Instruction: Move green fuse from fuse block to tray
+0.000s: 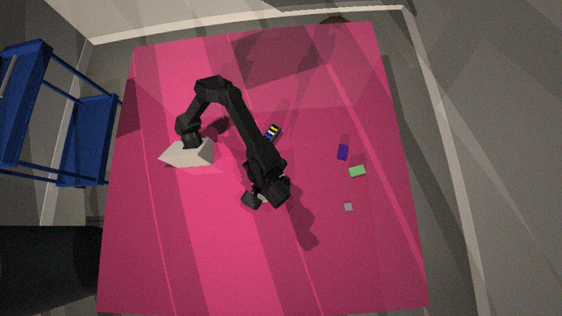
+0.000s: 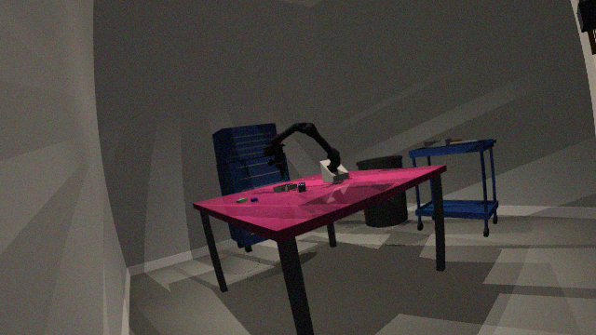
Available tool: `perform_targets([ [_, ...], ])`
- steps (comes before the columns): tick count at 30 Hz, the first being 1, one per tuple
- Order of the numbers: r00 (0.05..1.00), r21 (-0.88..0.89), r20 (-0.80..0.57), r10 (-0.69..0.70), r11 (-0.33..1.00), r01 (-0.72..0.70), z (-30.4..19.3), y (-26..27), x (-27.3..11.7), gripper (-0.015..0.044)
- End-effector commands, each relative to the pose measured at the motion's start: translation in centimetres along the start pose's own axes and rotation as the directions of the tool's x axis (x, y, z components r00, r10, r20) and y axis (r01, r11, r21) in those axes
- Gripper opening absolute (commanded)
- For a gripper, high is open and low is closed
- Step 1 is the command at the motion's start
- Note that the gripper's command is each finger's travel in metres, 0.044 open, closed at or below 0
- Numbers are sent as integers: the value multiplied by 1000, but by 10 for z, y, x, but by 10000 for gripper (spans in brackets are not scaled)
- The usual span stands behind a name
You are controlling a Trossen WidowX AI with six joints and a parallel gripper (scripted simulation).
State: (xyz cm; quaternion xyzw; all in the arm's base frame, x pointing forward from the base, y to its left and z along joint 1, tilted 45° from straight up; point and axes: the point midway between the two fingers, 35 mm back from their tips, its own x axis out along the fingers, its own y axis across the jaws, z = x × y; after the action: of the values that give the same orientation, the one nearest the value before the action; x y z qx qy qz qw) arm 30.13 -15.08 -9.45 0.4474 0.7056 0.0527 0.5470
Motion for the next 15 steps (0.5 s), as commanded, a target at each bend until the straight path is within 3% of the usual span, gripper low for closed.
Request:
perform_targets([
  [1,1000,9,-14,3,1000,-2,-2,-2,11,0],
  [15,1000,9,-14,4,1000,-3,-3,-1,33,0],
])
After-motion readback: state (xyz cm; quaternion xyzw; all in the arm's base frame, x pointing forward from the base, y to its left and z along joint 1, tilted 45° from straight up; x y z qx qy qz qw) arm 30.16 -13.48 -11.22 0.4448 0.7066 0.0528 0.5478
